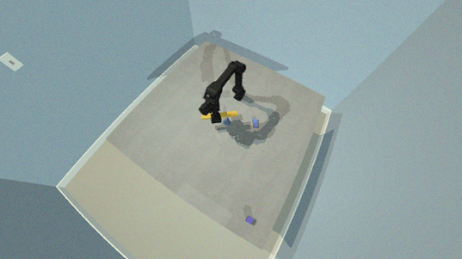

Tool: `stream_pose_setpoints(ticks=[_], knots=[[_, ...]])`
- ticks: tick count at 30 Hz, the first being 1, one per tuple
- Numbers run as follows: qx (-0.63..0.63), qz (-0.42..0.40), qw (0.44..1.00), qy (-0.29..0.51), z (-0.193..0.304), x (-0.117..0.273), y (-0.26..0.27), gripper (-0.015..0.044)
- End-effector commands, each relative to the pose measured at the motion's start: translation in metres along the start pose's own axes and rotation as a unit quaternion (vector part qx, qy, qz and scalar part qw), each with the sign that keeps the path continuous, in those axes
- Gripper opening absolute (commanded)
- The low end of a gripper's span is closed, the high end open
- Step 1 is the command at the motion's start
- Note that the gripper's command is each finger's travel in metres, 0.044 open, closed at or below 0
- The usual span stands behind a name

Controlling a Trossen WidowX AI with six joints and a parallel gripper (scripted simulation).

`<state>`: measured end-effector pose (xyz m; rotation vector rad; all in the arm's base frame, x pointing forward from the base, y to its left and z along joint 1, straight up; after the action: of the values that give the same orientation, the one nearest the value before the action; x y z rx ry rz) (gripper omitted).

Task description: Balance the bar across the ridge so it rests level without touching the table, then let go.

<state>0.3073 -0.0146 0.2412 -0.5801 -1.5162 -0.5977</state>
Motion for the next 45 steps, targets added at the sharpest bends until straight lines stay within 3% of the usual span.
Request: stream_pose_setpoints(ticks=[1,13,45], knots=[[-0.050,-0.001,0.999,-0.002,0.013,0.001,0.002,0.0000],[-0.212,-0.001,0.977,0.000,0.052,-0.001,-0.005,0.0000],[-0.216,-0.001,0.976,0.000,0.054,-0.044,-0.009,0.0000]])
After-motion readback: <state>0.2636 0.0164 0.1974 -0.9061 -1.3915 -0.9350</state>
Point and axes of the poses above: the point midway between the two fingers, 35 mm back from their tips, its own x axis back along the fingers, its own y axis across the jaws, z = x × y, the point moved 7 cm from there along x, back along the fingers, and after that the axes turned 7 degrees about x, right-handed, at the moved point
